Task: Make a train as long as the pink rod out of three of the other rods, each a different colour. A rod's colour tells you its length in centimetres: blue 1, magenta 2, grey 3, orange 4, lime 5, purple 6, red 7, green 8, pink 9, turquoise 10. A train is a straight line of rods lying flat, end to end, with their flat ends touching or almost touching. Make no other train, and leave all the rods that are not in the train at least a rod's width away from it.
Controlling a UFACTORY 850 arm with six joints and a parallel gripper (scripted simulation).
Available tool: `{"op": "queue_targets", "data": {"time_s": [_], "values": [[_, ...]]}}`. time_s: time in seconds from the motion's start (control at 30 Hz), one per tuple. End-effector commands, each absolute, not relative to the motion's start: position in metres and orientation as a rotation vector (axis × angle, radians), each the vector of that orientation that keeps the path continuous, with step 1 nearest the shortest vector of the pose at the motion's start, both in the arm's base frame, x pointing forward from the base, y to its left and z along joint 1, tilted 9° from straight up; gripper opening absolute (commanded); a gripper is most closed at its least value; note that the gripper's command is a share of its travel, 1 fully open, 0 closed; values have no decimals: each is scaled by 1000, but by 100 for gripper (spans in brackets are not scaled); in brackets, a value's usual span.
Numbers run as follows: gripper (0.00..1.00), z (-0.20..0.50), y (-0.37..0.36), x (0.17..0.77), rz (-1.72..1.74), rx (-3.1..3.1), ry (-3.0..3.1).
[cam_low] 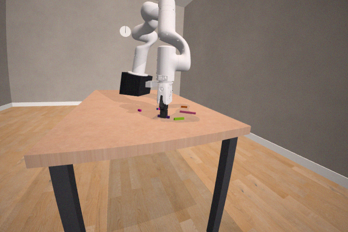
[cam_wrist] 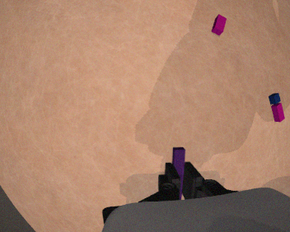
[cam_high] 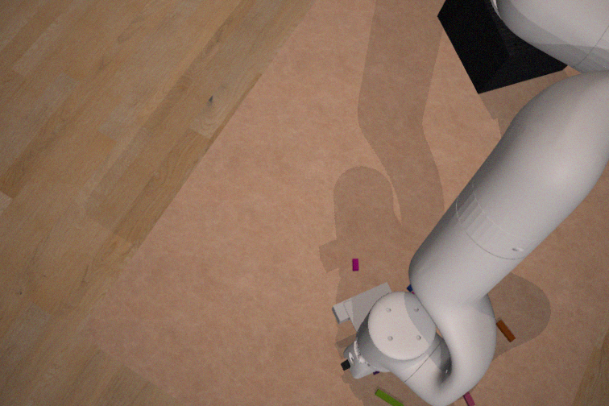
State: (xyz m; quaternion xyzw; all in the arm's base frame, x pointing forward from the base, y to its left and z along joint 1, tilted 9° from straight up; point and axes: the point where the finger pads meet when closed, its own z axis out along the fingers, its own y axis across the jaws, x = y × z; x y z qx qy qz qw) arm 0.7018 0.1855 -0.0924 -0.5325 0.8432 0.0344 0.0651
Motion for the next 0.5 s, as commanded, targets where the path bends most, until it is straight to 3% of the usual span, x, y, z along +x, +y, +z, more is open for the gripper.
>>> {"op": "queue_targets", "data": {"time_s": [0.0, 0.47], "values": [[4, -82, 185, 702, 102, -1606, 2542], [4, -4, 174, 696, 102, -1606, 2542]]}}
